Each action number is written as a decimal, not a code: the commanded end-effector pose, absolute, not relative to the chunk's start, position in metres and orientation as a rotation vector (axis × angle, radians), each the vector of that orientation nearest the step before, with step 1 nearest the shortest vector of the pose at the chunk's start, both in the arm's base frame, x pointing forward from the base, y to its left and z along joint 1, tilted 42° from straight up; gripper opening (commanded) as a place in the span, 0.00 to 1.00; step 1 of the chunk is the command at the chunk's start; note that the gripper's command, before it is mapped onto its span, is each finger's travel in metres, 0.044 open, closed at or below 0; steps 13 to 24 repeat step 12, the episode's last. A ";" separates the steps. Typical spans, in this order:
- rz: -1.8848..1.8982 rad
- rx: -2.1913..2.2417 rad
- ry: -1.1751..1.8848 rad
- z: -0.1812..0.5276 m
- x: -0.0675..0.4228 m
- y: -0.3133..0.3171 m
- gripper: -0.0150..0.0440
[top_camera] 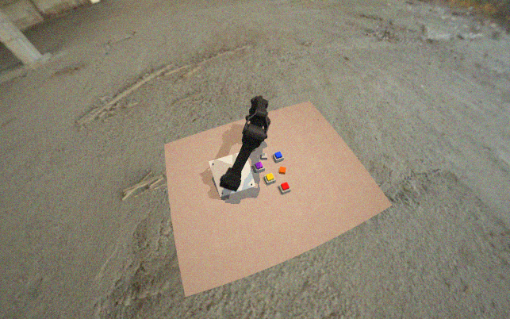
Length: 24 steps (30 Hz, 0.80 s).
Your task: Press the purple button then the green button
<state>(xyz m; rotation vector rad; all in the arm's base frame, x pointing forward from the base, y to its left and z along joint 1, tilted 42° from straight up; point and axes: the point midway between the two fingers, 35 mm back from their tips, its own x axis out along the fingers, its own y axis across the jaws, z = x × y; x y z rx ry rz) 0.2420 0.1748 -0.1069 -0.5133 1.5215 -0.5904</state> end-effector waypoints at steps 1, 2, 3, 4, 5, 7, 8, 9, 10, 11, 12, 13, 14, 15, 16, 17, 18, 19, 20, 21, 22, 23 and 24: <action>-0.591 -0.507 1.533 -0.098 0.244 0.182 0.42; -0.588 -0.507 1.535 -0.092 0.246 0.186 0.47; -0.586 -0.507 1.537 -0.084 0.248 0.192 0.51; -0.587 -0.507 1.536 -0.075 0.250 0.197 0.56; -0.589 -0.507 1.535 -0.067 0.253 0.202 0.60; -0.593 -0.507 1.531 -0.057 0.255 0.207 0.69; -0.595 -0.507 1.529 -0.054 0.256 0.209 0.73; -0.595 -0.507 1.529 -0.053 0.256 0.209 0.78; -0.595 -0.507 1.529 -0.053 0.256 0.209 0.82; -0.595 -0.507 1.529 -0.053 0.256 0.209 0.87; -0.595 -0.507 1.529 -0.053 0.256 0.209 0.87; -0.595 -0.507 1.529 -0.053 0.256 0.209 0.87; -0.595 -0.507 1.529 -0.053 0.256 0.209 0.87; -0.595 -0.507 1.529 -0.053 0.256 0.209 0.87; -0.595 -0.507 1.529 -0.053 0.256 0.209 0.87; -0.595 -0.507 1.529 -0.053 0.256 0.209 0.87; -0.595 -0.507 1.529 -0.053 0.256 0.209 0.87; -0.595 -0.507 1.529 -0.053 0.256 0.209 0.87; -0.595 -0.507 1.529 -0.053 0.256 0.209 0.87; -0.595 -0.507 1.529 -0.053 0.256 0.209 0.87; -0.595 -0.507 1.529 -0.053 0.256 0.209 0.87; -0.595 -0.507 1.529 -0.053 0.256 0.209 0.87; -0.595 -0.507 1.529 -0.053 0.256 0.209 0.87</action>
